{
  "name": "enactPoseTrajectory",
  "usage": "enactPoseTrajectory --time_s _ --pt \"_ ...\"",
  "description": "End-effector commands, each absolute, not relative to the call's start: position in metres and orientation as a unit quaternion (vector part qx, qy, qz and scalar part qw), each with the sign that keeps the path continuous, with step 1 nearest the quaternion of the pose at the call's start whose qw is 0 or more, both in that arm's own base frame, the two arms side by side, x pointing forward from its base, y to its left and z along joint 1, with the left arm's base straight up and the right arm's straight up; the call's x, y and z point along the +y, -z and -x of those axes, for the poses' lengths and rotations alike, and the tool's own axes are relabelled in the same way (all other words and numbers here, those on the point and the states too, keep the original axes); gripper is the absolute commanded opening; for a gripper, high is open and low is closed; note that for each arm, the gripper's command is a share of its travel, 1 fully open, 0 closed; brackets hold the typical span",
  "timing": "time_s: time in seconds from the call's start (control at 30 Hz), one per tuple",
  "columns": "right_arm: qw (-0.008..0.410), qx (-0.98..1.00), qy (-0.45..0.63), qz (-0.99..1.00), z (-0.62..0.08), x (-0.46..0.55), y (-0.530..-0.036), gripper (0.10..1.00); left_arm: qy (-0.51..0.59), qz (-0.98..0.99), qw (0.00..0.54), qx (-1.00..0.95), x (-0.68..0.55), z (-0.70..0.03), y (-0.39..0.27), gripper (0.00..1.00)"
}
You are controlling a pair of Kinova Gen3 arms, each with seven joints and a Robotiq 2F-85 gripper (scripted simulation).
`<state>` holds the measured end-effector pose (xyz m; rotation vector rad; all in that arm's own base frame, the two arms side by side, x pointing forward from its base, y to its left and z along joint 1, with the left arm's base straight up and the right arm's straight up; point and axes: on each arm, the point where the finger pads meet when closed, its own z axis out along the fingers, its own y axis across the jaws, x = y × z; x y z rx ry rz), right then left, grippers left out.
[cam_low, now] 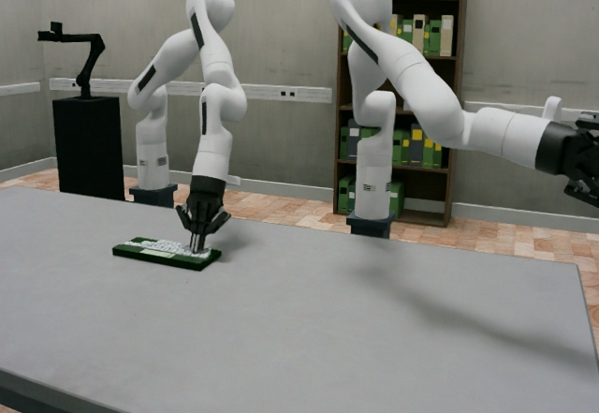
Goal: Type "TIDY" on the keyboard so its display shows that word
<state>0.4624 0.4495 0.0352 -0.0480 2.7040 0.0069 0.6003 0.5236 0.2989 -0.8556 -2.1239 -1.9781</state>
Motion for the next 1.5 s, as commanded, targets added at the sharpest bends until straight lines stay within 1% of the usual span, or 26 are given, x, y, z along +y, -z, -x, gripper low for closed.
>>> enactPoseTrajectory --time_s 0.0,0.27,1.0,1.47 --pt "0.216 0.976 -0.003 0.011 -0.461 0.449 -0.036 0.099 0.647 0.266 0.065 -0.712 0.535 -0.584 -0.3 1.0" --pt "0.216 0.976 -0.003 0.014 -0.461 0.45 -0.05 0.099 0.641 0.244 0.072 -0.724 0.548 -0.564 -0.299 1.0" --pt "0.216 0.976 -0.001 0.012 -0.481 0.47 -0.048 0.099 0.62 0.183 0.092 -0.757 0.58 -0.505 -0.295 1.0" --pt "0.219 0.976 -0.007 0.016 -0.481 0.477 -0.045 0.099 0.606 0.145 0.104 -0.775 0.596 -0.47 -0.291 1.0"
